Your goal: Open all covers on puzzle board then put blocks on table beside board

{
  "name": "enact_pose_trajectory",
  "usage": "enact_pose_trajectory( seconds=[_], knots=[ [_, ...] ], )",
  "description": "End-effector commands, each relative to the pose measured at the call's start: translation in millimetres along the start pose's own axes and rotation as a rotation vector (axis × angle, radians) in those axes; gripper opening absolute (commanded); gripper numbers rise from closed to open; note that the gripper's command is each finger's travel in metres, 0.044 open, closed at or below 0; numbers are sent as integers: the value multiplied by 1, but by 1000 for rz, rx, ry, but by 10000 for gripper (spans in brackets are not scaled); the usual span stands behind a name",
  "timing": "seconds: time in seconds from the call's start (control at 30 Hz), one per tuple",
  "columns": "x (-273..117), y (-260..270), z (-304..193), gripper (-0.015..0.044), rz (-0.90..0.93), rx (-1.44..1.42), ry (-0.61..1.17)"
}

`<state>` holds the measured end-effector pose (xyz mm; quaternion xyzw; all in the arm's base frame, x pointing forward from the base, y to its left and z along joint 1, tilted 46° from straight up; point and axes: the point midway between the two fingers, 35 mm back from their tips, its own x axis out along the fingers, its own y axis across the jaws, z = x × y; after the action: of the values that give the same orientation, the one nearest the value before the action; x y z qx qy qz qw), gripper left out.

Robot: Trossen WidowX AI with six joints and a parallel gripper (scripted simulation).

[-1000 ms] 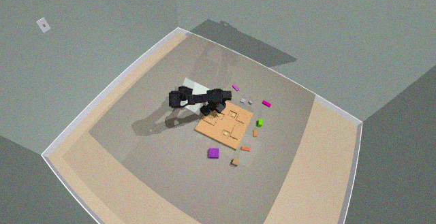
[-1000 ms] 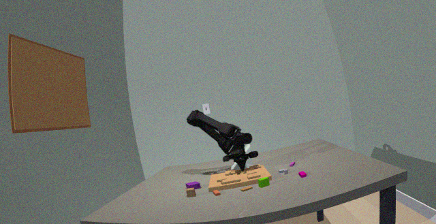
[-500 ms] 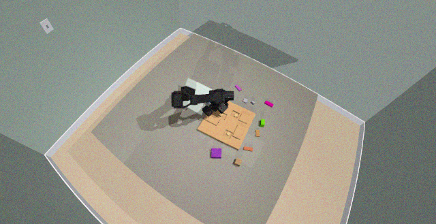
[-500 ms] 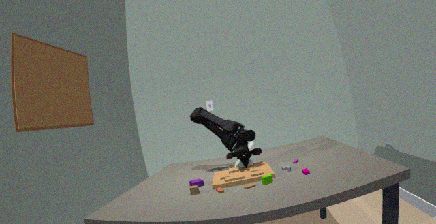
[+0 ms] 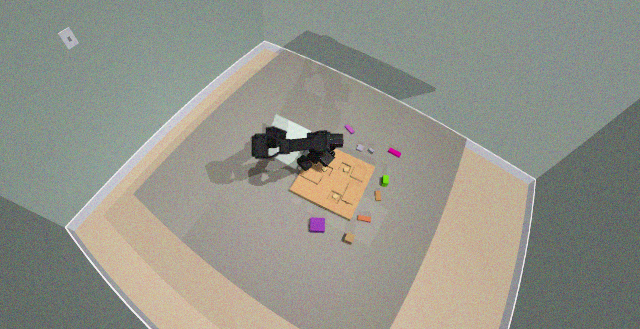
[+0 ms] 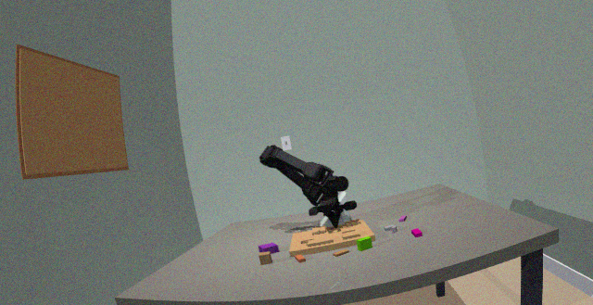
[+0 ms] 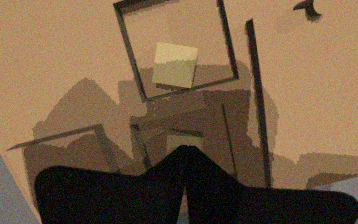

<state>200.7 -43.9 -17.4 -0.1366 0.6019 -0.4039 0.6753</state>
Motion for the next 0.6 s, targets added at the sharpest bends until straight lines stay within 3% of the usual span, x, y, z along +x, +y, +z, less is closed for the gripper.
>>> enact_pose_trajectory(
  seconds=[0.0, 0.47, 0.57],
  knots=[
    [2, -2, -1, 0, -6, -1, 4],
    [-10, 2, 0, 0, -3, -16, 3],
    [-14, 2, 1, 79, -3, -14, 1]
  ],
)
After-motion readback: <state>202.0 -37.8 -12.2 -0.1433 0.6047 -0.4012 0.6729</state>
